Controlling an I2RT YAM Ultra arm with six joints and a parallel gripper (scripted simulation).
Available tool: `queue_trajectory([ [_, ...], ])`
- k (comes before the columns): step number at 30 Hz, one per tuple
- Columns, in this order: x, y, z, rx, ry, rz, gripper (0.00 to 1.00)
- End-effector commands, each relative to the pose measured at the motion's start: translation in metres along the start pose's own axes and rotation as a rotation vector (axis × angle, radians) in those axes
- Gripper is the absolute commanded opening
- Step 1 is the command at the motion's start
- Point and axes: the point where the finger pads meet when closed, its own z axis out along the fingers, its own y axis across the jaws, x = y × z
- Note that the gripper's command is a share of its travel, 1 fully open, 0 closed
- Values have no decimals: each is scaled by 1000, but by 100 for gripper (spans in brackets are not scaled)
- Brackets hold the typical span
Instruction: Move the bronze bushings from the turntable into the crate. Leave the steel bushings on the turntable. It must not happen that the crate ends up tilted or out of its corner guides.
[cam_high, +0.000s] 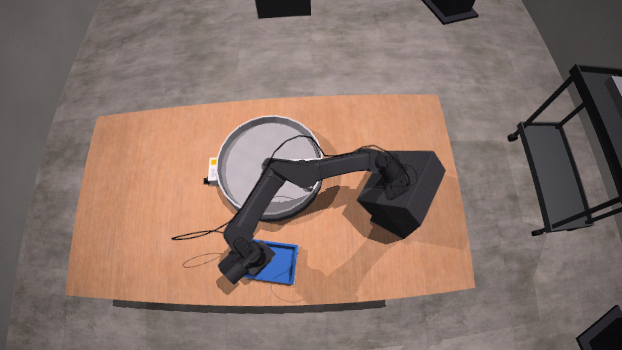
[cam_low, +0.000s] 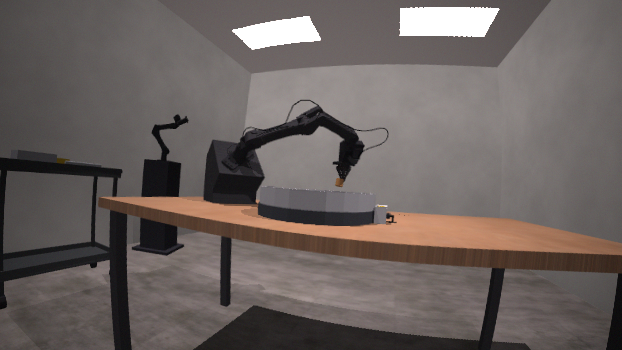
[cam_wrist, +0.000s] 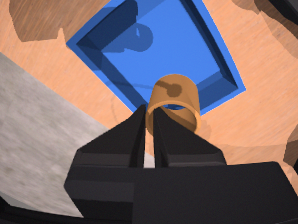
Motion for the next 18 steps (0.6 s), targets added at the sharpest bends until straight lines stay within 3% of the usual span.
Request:
queue_trajectory([
  [1,-4,9,-30,-57,-8,-3,0],
  [7,5,6,-11,-46,-1,-19,0],
  [9,0,3,6,-33,3,-5,0],
  [12,2,5,8,-40,-6,-13,0],
  [15,3,4,28,-37,6,-9,0],
  [18,9,7,36,-48,8,-19,0],
])
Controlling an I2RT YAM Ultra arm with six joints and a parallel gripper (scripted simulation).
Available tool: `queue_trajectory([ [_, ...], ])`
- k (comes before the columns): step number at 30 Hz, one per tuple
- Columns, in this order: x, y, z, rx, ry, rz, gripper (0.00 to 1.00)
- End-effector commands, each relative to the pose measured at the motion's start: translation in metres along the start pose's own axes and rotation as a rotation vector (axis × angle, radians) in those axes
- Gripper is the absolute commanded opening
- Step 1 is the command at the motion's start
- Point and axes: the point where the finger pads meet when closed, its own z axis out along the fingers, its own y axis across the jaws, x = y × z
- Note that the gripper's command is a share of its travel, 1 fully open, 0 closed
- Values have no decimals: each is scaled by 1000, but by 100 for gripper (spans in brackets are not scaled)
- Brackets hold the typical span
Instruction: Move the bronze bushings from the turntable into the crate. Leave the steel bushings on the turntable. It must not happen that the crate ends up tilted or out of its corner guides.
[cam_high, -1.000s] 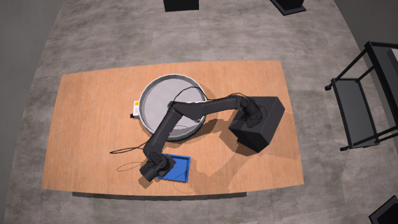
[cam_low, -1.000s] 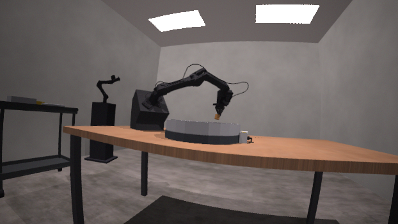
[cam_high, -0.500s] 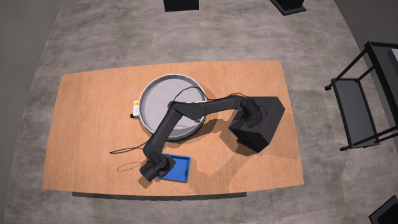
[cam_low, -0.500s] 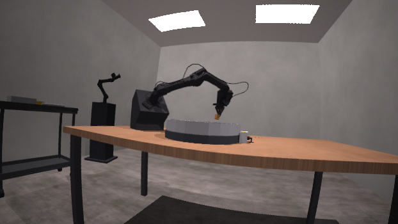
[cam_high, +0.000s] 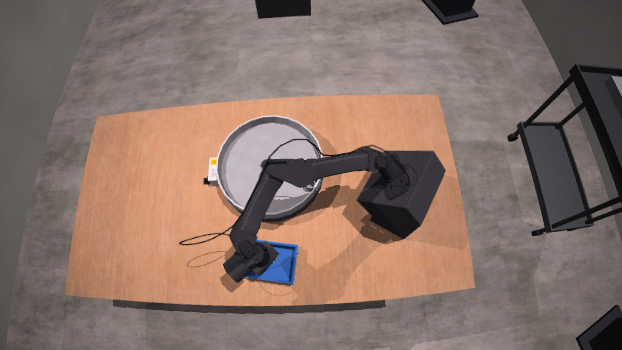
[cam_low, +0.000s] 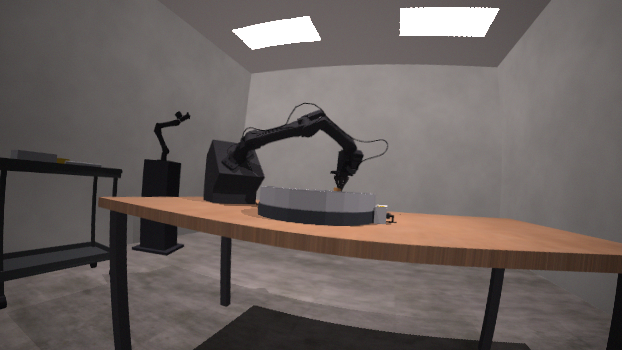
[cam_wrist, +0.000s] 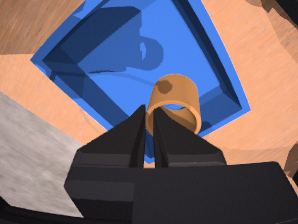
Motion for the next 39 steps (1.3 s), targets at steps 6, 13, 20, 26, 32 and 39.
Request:
queue_trajectory([
  [6,4,25,-13,-104,-4,11,0],
  [13,2,25,-14,-107,-7,14,0],
  [20,2,24,-14,-101,-6,12,0],
  [26,2,24,-14,-101,-6,12,0],
  [32,2,24,-14,-101,-6,12,0],
  [39,2,24,-14,-101,-6,12,0],
])
